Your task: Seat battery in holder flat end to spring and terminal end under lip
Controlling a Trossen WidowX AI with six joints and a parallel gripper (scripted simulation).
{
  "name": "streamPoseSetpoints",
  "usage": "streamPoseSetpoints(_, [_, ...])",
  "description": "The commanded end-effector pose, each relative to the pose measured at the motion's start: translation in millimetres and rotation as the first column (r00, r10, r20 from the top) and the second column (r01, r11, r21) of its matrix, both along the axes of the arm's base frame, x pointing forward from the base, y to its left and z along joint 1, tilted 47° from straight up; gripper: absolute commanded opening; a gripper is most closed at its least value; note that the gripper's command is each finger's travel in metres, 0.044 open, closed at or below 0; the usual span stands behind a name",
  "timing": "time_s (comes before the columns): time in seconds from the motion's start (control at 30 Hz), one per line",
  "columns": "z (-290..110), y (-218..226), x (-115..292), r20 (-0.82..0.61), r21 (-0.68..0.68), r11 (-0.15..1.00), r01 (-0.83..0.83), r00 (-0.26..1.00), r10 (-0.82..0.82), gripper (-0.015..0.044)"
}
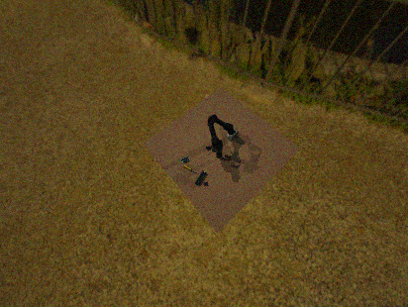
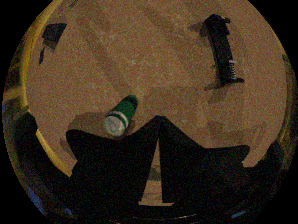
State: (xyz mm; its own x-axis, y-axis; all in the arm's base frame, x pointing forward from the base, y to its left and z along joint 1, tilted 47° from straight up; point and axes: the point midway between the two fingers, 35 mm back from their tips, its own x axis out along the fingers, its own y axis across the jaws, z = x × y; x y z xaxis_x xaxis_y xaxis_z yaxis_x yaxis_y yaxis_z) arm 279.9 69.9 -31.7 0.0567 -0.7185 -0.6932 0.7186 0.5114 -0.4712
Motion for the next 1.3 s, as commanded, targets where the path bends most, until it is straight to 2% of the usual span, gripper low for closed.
streamPoseSetpoints(0.0, [-2.4, 2.9, 5.3, 0.002, -0.003, 1.0, -0.007, 1.0, 0.007, 0.0])
streamPoseSetpoints(1.13, [-28.3, 31.5, 44.9, 0.005, -0.001, 1.0, -0.007, 1.0, 0.007, 0.0])
streamPoseSetpoints(1.27, [-17.3, 41.8, 42.4, 0.0, 0.001, 1.0, -0.007, 1.0, 0.007, 0.0])
